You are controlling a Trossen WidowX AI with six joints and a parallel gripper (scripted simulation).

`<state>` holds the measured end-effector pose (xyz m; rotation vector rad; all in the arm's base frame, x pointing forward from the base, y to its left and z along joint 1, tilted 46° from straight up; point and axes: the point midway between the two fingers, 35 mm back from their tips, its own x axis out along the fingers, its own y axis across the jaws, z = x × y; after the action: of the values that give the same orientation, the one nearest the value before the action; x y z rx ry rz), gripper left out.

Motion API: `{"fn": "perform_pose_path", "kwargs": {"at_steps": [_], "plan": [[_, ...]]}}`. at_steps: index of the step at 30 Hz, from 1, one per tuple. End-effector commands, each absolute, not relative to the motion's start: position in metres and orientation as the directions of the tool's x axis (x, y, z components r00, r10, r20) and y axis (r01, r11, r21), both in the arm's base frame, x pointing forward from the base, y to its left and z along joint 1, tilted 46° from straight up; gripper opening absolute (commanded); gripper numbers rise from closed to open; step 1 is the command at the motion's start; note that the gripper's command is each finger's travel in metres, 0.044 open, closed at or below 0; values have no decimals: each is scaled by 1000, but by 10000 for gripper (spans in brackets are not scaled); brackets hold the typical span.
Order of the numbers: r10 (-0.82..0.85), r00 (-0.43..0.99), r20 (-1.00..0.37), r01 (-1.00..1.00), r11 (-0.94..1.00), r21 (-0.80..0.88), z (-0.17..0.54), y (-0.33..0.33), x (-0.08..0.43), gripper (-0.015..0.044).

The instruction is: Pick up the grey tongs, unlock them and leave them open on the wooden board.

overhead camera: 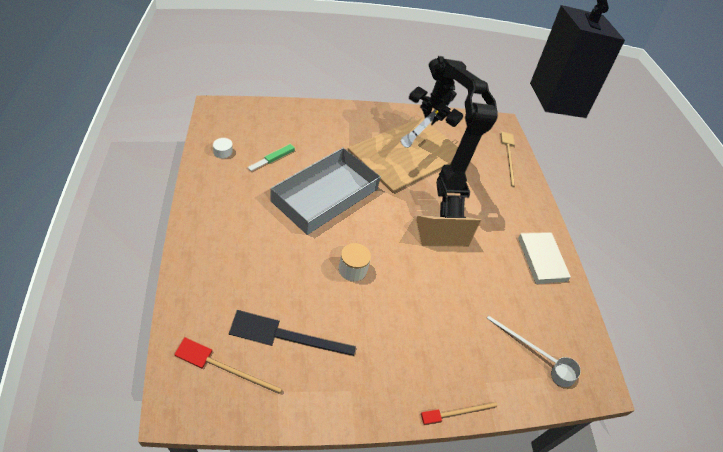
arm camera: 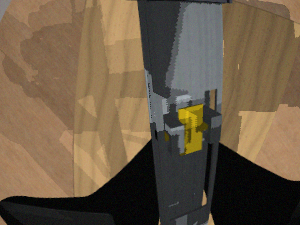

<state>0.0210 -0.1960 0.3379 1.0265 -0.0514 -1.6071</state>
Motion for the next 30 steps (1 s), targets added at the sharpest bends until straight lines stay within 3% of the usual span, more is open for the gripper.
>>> {"fn": "perform_pose_path", "kwargs": {"at_steps": [1,30], "plan": [[-840,54,-540,756,-319,572,345,-187,14,-150],[-956,-56,-288,693,-245,678,378,-132,-3,-150]]}}
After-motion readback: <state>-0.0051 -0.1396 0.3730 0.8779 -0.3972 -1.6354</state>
